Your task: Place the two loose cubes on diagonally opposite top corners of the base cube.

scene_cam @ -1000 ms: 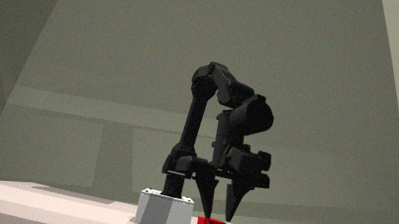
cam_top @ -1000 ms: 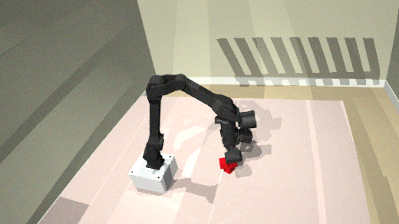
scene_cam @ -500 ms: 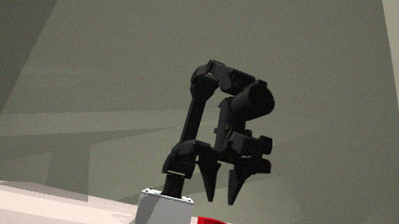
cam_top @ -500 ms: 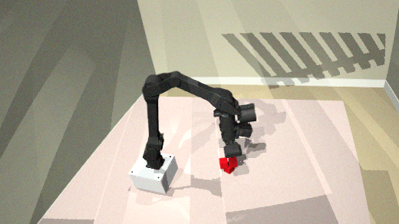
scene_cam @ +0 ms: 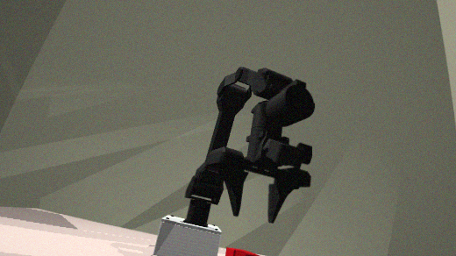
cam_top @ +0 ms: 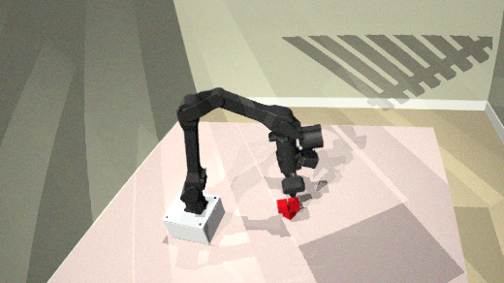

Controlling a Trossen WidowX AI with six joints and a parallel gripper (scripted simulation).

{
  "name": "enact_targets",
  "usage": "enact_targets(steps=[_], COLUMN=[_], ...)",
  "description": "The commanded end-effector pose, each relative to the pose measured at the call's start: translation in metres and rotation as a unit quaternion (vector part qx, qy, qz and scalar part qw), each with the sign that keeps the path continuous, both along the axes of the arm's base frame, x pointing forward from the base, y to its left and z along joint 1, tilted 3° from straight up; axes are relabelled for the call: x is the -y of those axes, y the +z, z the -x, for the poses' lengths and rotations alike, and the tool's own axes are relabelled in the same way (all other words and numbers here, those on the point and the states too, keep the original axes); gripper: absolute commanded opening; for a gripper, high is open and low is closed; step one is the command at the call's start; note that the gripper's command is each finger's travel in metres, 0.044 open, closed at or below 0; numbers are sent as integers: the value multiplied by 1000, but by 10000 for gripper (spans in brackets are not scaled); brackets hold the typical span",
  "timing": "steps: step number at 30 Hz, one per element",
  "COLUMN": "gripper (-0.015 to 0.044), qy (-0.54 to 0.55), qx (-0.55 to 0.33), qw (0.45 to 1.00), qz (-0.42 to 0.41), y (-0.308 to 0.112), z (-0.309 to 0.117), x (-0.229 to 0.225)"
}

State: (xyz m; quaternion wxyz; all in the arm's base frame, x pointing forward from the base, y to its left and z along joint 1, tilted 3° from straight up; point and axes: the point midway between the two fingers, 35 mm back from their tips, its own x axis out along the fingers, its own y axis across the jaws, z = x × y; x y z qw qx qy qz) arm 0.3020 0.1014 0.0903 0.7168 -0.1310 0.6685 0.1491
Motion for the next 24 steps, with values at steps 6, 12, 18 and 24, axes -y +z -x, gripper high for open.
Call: enact_targets(steps=[6, 12, 18, 24], gripper=[400, 400, 400, 400], qy=[0, 0, 0, 0], qx=[1, -1, -2, -2], qw=[1000, 1000, 1000, 1000], qz=[-1, -4, -5, -5], y=[5, 6, 6, 6], z=[3, 48, 71, 71], x=[-9, -81, -107, -107])
